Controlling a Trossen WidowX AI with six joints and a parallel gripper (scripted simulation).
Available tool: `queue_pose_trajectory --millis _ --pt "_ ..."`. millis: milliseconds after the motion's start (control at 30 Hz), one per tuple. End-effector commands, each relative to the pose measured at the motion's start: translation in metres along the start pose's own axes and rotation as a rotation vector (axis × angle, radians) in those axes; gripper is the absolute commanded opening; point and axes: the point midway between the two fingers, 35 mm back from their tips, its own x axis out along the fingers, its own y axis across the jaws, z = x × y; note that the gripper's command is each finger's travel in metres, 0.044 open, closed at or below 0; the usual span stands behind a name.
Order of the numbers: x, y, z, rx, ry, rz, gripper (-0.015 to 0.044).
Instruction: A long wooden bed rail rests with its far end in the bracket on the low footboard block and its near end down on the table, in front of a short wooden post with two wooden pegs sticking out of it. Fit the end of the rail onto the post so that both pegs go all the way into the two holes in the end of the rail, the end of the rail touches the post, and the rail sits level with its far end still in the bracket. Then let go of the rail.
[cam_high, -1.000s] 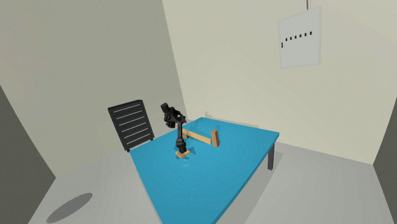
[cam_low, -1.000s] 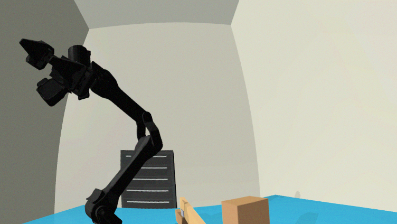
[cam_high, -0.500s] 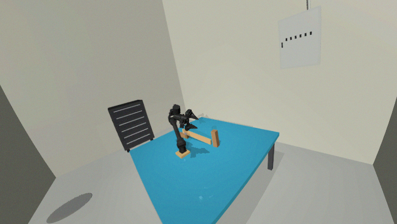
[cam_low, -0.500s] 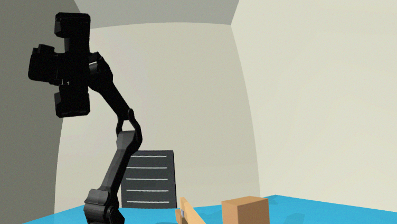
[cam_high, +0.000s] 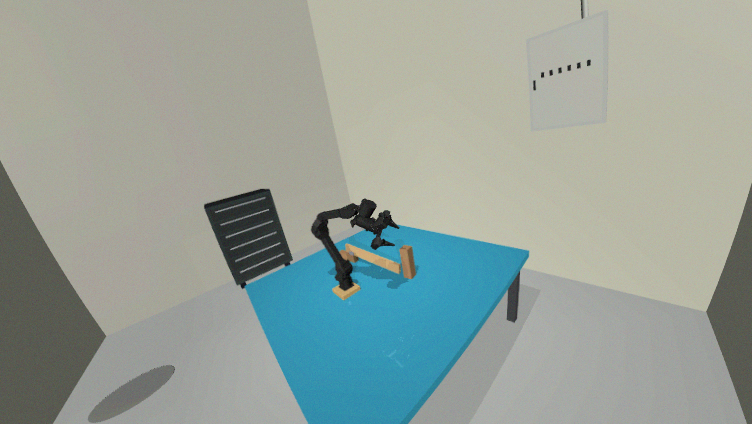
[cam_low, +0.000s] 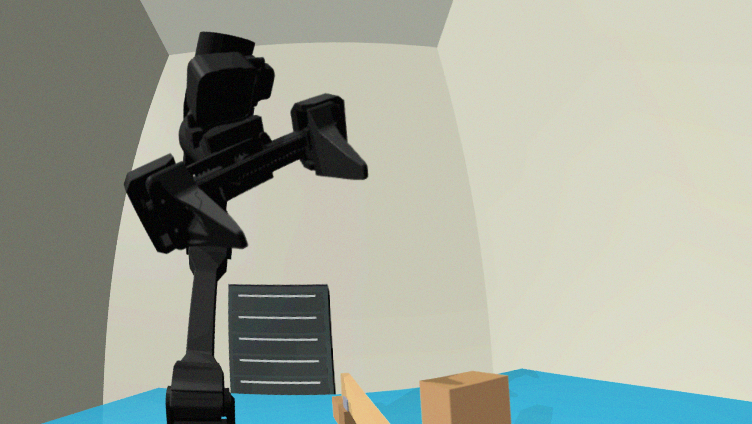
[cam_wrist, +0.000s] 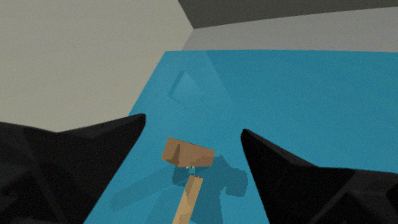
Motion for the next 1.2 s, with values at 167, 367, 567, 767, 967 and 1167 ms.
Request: queue_pose_trajectory --millis 167,367,567,767,967,1167 --pt "0.054 0.038 -0.072 -0.791 0.265 0.074 0.0440" --pt "0.076 0.065 -0.138 -1.445 0.422 0.231 0.0440" --pt "0.084 0.074 -0.178 -1.830 0.505 0.355 0.0440" --pt "0.097 0.051 -0.225 -2.386 0.735 0.603 0.0440" --pt "0.099 0.025 -0.263 -2.838 0.948 1.006 0.0440" --pt "0.099 0.024 -0.264 -2.850 0.954 1.022 0.0440"
